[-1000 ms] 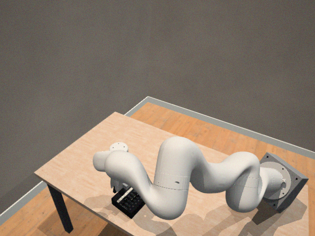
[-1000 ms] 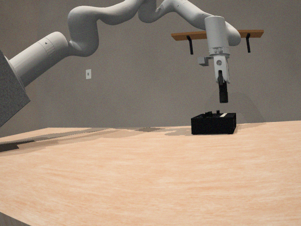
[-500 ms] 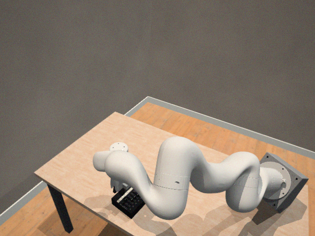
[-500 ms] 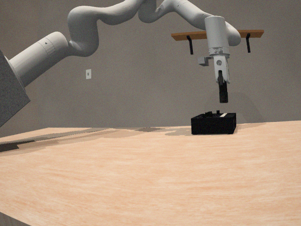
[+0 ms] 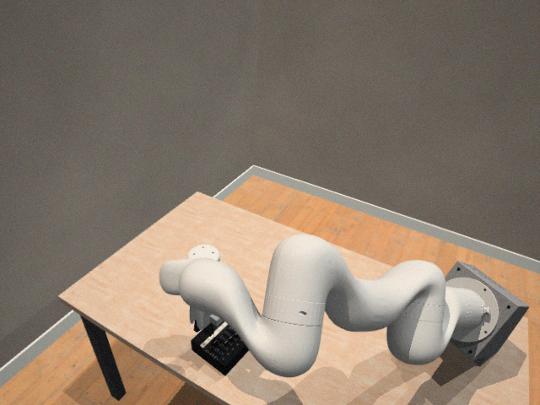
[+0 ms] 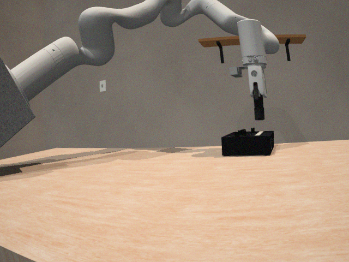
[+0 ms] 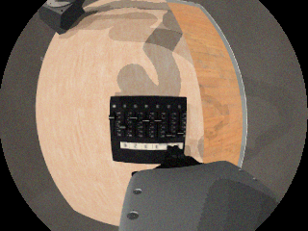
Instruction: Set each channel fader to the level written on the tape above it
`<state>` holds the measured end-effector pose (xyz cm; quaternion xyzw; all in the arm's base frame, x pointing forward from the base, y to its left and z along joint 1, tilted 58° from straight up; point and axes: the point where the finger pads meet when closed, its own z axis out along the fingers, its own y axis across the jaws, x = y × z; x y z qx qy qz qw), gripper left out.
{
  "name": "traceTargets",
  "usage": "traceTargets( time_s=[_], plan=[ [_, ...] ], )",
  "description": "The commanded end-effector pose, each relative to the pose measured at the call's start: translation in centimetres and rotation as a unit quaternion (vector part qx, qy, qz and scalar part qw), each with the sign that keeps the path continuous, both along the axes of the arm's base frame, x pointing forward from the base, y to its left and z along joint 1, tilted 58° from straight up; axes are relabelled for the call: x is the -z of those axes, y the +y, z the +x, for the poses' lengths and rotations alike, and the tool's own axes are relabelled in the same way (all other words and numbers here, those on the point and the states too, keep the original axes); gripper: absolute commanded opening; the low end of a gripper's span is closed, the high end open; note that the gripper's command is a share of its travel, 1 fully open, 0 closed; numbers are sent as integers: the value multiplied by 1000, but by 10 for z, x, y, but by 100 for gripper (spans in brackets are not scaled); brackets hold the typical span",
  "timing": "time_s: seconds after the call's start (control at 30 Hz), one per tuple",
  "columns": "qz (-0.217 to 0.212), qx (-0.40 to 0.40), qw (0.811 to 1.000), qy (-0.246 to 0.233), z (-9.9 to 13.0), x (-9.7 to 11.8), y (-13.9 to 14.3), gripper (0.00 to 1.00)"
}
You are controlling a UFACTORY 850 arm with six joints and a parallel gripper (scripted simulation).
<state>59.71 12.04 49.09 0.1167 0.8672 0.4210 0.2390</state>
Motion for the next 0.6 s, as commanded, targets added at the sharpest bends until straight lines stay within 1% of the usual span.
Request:
traceTargets(
  time_s=[0.0,0.57],
  plan=[
    [0,0,1000,-1,1,0,1,0],
    [0,0,1000,-1,7,7,8,0]
  ],
)
